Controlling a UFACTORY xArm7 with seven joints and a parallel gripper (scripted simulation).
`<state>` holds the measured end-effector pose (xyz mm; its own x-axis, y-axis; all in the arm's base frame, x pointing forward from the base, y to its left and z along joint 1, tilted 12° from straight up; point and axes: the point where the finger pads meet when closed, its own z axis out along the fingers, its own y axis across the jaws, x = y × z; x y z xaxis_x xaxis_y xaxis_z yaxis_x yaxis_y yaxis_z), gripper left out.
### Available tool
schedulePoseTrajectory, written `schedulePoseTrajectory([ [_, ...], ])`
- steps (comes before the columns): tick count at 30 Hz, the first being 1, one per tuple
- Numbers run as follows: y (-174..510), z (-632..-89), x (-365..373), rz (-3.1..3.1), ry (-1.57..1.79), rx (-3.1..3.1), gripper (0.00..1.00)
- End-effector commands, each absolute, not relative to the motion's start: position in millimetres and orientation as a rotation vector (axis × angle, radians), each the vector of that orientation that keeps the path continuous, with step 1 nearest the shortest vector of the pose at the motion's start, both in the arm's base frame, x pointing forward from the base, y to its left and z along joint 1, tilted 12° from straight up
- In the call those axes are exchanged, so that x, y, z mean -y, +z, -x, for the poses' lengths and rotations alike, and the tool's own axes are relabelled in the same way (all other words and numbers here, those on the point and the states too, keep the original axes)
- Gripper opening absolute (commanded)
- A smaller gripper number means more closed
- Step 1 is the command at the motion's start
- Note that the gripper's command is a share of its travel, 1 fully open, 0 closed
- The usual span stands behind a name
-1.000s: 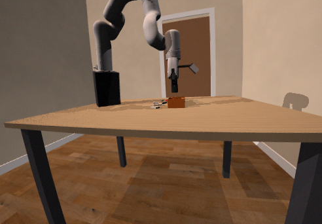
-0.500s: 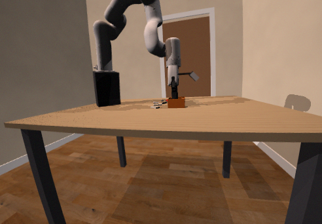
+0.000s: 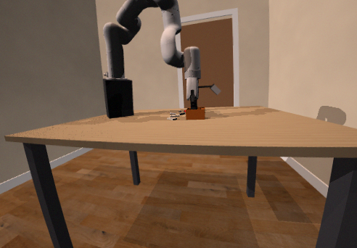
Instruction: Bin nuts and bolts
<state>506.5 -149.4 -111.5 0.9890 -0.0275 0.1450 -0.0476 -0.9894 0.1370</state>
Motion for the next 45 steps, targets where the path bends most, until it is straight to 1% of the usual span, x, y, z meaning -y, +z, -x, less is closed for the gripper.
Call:
schedulePoseTrajectory([
  [1, -110.3, -508.0, 149.6, -2.992, 0.22, 0.056, 0.07],
  [45, -105.1, -507.3, 148.8, -2.992, 0.22, 0.056, 0.07],
])
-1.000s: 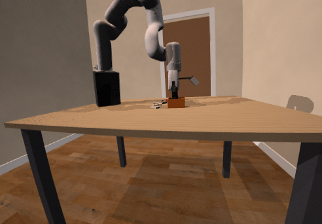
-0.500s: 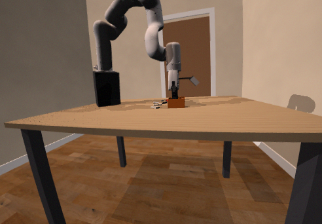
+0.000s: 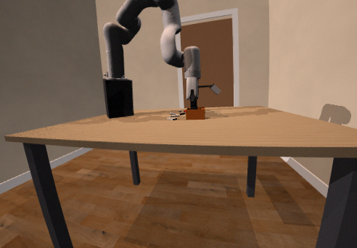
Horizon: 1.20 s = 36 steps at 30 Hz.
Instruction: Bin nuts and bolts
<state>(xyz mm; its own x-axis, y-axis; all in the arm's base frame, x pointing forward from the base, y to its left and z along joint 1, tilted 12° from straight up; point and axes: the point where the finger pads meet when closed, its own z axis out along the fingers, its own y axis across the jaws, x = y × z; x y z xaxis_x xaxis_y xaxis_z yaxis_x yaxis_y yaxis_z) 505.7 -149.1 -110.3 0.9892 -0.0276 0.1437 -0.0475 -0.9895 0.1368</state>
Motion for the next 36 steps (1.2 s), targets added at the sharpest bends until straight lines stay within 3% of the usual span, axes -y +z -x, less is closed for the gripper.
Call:
schedulePoseTrajectory([
  [1, -104, -507, 149, -2.992, 0.22, 0.057, 0.07],
  [36, -54, -501, 126, -2.992, 0.221, 0.056, 0.07],
])
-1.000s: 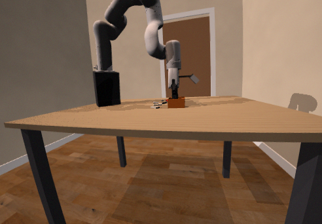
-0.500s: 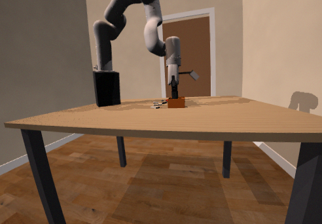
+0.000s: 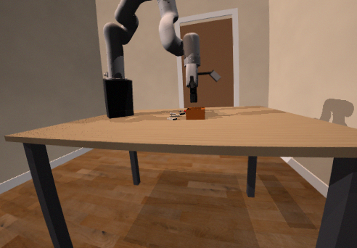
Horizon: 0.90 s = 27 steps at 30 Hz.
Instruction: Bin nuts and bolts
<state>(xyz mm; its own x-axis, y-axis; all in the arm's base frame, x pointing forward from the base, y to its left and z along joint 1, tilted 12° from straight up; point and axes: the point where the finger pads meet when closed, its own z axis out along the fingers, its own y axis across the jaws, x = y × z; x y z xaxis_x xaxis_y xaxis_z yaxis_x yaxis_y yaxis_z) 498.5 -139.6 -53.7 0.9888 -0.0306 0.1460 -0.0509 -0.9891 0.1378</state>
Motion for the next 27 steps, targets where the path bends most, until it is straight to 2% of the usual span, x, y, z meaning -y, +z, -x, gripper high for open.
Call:
schedulePoseTrajectory([
  [1, -55, -502, 121, -2.992, 0.221, 0.056, 0.07],
  [16, -63, -508, 58, -2.993, 0.221, 0.056, 0.07],
  [27, -79, -510, 60, -2.993, 0.221, 0.056, 0.07],
])
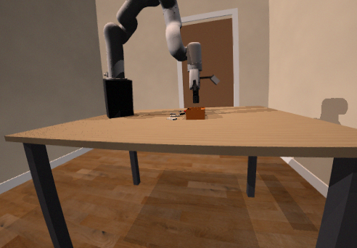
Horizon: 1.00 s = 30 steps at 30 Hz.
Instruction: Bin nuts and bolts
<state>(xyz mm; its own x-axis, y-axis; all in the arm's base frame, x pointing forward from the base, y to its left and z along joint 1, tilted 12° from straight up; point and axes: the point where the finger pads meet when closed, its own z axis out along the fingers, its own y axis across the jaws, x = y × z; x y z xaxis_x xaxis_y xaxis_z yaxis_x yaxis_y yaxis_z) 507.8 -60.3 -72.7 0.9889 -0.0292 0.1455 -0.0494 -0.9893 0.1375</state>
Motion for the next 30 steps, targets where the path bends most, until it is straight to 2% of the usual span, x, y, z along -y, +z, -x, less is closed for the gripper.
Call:
schedulePoseTrajectory([
  [1, -81, -511, 60, -2.993, 0.221, 0.056, 0.07],
  [18, -120, -516, 66, -2.993, 0.221, 0.056, 0.07],
  [30, -121, -516, 66, -2.993, 0.22, 0.056, 0.07],
])
